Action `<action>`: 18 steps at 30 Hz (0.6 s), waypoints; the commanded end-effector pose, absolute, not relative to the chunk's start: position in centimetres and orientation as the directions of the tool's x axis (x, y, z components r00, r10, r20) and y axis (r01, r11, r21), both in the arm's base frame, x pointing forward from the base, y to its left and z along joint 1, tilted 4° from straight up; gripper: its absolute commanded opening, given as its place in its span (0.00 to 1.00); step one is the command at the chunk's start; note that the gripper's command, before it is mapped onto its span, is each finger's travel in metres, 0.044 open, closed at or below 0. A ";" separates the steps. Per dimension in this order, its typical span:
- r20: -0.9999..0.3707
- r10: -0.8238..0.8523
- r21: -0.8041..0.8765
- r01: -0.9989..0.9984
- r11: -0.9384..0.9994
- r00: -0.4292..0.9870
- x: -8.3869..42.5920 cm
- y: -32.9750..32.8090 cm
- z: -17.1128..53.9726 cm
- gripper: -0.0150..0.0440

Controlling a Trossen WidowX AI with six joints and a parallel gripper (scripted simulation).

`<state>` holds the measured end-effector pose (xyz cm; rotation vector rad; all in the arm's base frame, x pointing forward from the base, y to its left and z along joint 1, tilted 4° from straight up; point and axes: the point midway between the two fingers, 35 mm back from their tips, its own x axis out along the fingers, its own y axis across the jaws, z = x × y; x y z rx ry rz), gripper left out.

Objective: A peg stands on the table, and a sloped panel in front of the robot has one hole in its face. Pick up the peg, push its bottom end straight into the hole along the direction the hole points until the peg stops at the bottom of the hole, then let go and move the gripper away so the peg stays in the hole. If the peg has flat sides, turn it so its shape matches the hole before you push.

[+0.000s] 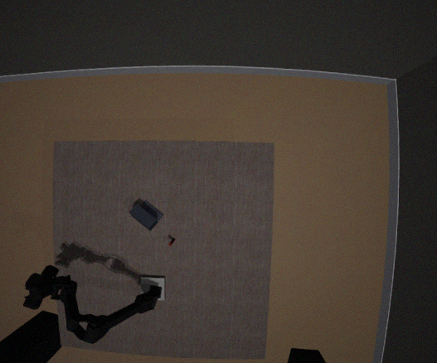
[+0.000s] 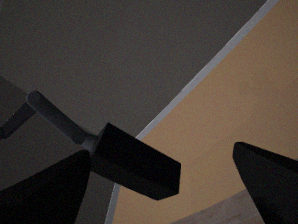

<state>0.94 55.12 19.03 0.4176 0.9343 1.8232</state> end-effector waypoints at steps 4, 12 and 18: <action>-0.137 0.899 0.756 -0.630 -0.177 -0.417 1.9 55.0 19.0 1.00; -0.197 0.934 0.751 -0.658 -0.052 -0.298 7.5 54.3 18.5 1.00; -0.252 0.947 0.745 -0.665 0.058 -0.200 11.9 53.2 18.0 1.00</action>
